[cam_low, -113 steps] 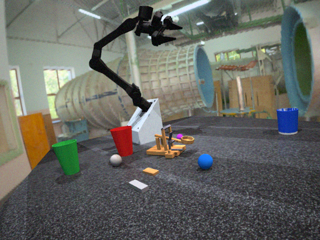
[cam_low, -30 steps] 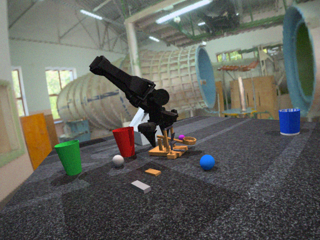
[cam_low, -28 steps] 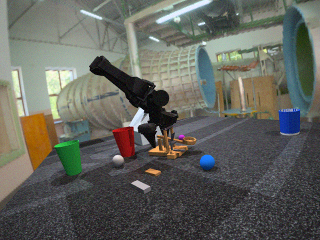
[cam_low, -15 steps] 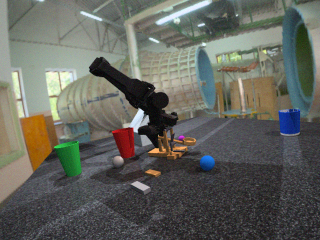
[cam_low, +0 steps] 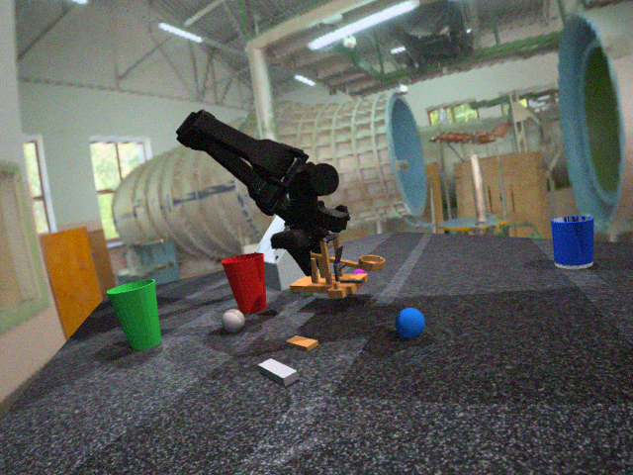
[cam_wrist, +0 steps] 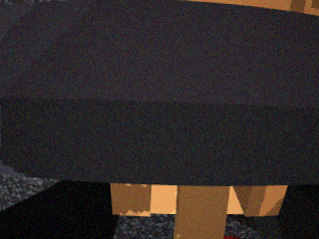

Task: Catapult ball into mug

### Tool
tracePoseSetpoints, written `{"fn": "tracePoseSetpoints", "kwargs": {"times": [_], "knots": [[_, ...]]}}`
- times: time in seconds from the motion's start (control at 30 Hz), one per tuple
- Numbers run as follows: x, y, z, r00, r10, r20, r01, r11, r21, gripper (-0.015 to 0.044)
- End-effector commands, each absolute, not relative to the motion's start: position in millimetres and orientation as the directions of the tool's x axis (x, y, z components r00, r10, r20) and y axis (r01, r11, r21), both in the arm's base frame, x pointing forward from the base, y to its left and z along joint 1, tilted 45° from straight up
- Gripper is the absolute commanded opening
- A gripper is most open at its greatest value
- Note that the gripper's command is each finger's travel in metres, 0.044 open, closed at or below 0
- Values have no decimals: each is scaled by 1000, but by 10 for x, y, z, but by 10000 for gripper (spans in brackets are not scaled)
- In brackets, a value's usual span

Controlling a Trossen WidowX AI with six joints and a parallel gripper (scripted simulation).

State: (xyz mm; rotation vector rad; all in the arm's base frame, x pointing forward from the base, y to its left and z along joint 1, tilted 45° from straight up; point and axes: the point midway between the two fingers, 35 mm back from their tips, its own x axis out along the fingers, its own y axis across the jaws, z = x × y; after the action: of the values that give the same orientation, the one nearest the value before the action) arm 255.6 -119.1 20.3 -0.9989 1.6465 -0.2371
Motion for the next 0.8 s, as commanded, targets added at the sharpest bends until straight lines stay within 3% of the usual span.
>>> {"fn": "tracePoseSetpoints", "kwargs": {"times": [0.0,0.43,0.77], "knots": [[2626,-1102,333,25,-712,-702,-459,615,-640,0],[3125,-348,-285,35,-679,-733,-84,729,-679,0],[3224,366,-972,31,-677,-735,240,719,-652,0]]}}
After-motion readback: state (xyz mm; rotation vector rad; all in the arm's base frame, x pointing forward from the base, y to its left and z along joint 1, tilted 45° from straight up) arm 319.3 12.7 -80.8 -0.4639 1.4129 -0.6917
